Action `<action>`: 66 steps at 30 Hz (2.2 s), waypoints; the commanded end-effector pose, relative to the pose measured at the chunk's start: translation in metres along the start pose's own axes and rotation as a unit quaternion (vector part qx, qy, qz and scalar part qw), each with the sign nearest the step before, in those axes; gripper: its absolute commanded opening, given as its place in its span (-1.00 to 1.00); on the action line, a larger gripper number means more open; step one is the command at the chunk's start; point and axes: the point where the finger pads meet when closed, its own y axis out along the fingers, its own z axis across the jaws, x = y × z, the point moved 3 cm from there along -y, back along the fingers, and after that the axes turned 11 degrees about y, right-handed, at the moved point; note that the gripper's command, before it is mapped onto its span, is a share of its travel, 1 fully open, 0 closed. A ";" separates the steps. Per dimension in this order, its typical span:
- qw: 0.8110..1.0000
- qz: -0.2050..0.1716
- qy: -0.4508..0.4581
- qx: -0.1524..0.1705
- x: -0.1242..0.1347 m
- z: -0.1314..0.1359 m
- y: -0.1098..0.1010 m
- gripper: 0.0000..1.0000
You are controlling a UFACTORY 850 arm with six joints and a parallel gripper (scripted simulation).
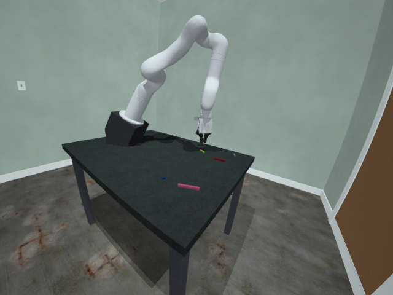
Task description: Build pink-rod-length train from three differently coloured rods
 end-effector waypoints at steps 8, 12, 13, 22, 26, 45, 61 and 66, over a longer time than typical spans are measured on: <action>1.000 0.000 0.000 0.001 0.000 0.001 0.000 -0.51; 1.000 0.000 0.000 0.001 0.000 0.001 0.000 -0.51; 1.000 0.000 0.000 0.001 0.000 0.001 0.000 -0.51; 1.000 0.000 0.000 0.001 0.000 0.000 0.004 -0.51; 1.000 0.000 0.000 0.001 0.001 0.000 0.008 -0.51; 1.000 0.000 0.000 0.001 0.001 0.000 0.030 -0.51; 1.000 0.000 0.000 0.001 0.002 0.000 0.049 -0.51; 1.000 0.000 0.000 0.001 0.002 0.000 0.051 -0.51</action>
